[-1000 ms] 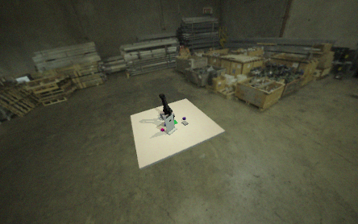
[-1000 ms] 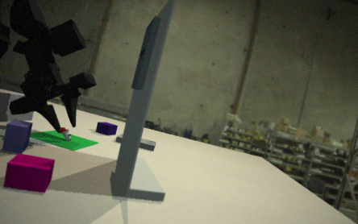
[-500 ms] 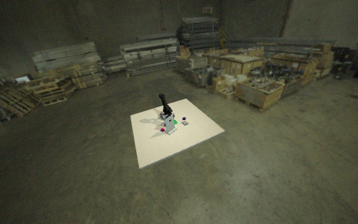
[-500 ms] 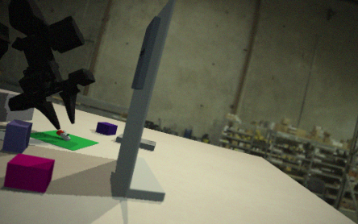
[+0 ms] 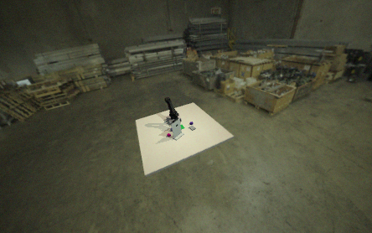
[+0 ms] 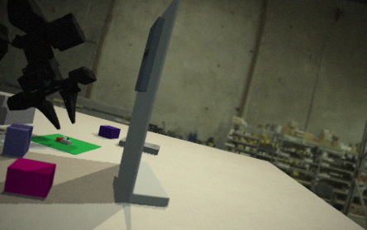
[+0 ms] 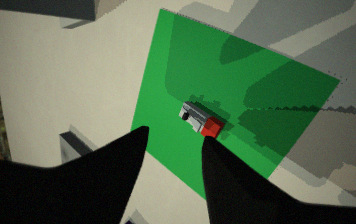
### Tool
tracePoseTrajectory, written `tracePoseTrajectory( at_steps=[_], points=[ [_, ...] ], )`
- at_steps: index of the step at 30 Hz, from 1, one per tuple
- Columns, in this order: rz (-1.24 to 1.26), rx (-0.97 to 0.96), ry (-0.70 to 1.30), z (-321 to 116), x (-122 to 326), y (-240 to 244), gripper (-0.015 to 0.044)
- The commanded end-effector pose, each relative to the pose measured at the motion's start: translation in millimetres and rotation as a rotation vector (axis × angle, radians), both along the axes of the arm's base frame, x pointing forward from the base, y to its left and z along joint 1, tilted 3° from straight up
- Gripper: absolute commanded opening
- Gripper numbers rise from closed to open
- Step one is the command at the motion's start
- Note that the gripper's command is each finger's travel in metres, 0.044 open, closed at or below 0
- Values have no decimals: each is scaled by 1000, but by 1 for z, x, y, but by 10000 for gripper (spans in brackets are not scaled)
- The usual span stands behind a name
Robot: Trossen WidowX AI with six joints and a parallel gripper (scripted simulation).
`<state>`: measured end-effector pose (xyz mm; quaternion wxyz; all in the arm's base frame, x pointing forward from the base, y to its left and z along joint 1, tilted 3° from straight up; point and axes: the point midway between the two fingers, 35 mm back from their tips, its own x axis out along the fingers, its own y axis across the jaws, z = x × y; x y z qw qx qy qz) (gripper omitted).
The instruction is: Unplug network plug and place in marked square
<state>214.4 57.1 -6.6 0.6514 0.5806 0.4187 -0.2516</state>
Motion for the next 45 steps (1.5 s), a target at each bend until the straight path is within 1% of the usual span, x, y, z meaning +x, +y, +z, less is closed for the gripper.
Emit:
tracePoseTrajectory(
  at_steps=[1,8,45],
  points=[
    [4,1,-2,3,-1,0,156],
    [4,0,-3,6,-1,0,156],
    [3,0,-3,62,3,-1,156]
  ],
)
